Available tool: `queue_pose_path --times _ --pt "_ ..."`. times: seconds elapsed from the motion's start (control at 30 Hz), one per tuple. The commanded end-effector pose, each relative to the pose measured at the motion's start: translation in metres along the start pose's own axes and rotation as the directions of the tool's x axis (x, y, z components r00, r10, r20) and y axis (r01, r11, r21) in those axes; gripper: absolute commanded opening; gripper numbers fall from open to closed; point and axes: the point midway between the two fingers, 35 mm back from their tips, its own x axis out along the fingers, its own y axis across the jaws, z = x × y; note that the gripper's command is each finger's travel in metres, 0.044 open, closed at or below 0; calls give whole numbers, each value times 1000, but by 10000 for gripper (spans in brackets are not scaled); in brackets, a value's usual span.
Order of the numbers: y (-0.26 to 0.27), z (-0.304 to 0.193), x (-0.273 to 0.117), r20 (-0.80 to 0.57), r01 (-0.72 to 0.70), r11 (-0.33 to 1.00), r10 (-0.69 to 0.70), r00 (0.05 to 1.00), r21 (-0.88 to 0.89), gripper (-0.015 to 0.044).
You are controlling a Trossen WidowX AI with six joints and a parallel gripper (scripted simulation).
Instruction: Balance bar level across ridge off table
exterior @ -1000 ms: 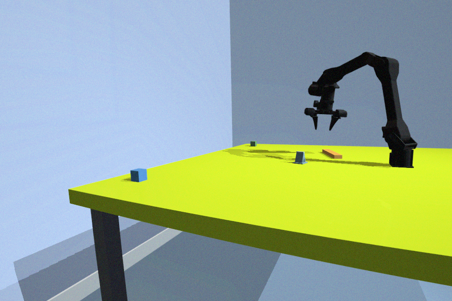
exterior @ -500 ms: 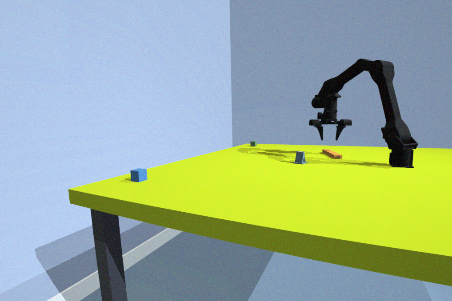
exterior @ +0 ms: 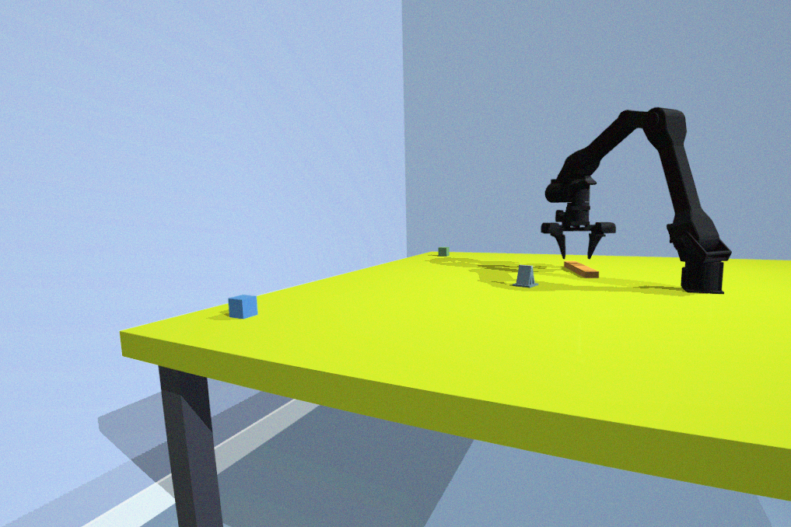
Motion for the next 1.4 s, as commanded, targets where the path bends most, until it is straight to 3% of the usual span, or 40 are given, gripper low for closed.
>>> queue_pose_path --times 0.0,0.83,1.03,1.3,1.37 --pt "-1 -3 9 -16 2 1000 -3 1000 -5 315" --pt "-1 -4 25 -16 3 1000 -3 1000 -5 315" --pt "-1 -2 23 -8 5 1000 -5 1000 0 158" --pt "-1 -2 23 -8 5 1000 -5 1000 0 104" --pt "-1 -2 21 -8 5 1000 -5 1000 0 52"
